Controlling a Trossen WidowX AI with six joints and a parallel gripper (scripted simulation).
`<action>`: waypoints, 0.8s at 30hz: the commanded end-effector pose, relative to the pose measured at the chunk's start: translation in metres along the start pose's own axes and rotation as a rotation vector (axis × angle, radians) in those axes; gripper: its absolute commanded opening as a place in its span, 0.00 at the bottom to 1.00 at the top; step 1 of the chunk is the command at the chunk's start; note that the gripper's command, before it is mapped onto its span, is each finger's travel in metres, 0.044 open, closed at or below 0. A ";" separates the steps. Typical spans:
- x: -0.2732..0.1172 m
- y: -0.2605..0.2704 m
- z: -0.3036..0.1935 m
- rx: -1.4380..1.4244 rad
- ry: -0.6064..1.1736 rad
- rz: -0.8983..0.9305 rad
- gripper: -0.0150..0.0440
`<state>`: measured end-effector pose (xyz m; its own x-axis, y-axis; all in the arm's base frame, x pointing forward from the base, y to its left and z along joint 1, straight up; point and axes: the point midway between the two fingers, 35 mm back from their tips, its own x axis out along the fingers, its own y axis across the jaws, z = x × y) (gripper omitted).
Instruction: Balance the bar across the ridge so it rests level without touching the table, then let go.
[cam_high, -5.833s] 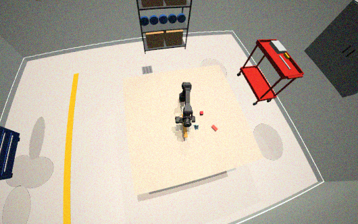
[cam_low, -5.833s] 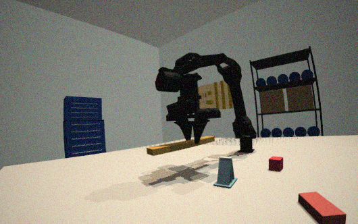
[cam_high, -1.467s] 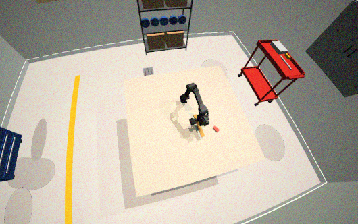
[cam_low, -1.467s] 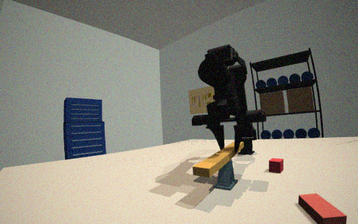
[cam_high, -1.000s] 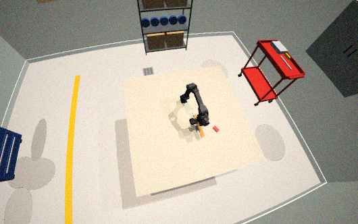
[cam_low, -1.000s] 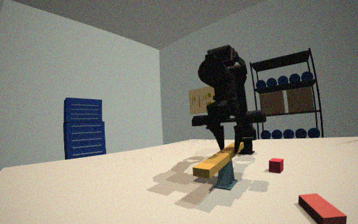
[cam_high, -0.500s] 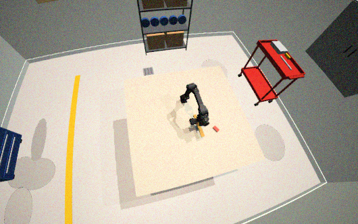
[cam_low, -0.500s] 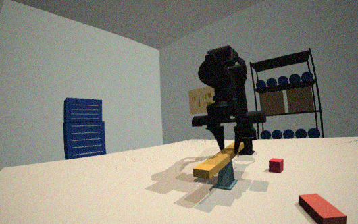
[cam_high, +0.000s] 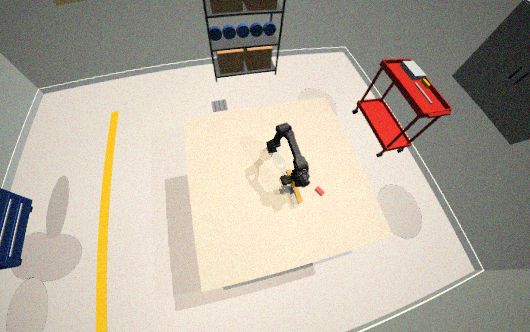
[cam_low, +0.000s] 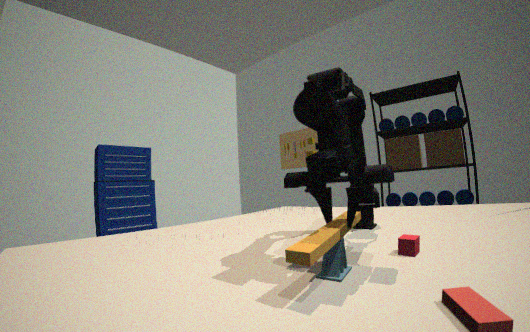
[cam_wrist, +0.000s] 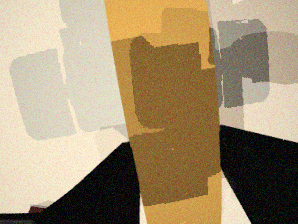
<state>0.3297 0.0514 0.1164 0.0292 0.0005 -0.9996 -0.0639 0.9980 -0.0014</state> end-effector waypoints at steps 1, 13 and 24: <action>0.001 0.001 0.000 -0.002 -0.002 0.004 0.25; 0.002 0.001 0.000 -0.002 -0.002 0.004 0.25; 0.002 0.001 0.000 -0.002 -0.002 0.004 0.25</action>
<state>0.3295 0.0515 0.1149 0.0303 0.0023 -0.9995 -0.0637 0.9980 0.0004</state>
